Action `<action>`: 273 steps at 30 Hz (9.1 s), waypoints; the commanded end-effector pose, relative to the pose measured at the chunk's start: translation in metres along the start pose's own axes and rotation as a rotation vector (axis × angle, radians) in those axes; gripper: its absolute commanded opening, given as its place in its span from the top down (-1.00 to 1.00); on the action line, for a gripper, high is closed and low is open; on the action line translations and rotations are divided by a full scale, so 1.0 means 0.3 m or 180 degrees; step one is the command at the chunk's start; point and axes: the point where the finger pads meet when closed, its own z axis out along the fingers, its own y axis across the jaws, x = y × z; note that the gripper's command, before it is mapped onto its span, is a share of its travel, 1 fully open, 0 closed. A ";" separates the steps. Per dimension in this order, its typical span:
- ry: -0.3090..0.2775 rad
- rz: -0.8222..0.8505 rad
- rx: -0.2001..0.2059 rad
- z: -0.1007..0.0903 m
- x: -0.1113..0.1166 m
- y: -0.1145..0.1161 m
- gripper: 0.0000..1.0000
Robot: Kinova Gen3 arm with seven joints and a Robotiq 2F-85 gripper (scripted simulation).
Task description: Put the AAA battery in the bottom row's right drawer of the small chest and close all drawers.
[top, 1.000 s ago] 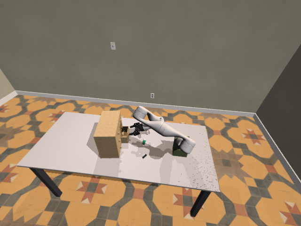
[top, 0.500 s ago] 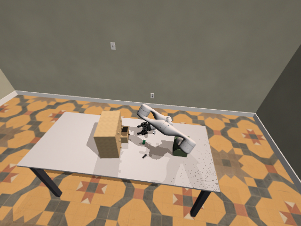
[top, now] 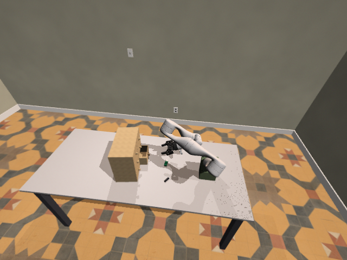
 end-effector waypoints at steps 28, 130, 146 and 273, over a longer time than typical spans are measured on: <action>0.0219 0.0002 0.0003 -0.004 -0.008 -0.002 -1.00; 0.3564 0.0004 0.0003 -0.044 -0.116 -0.002 -1.00; 0.3815 0.0004 0.0002 -0.046 -0.124 -0.002 -1.00; 0.1940 0.0003 0.0003 -0.212 -0.083 -0.079 -1.00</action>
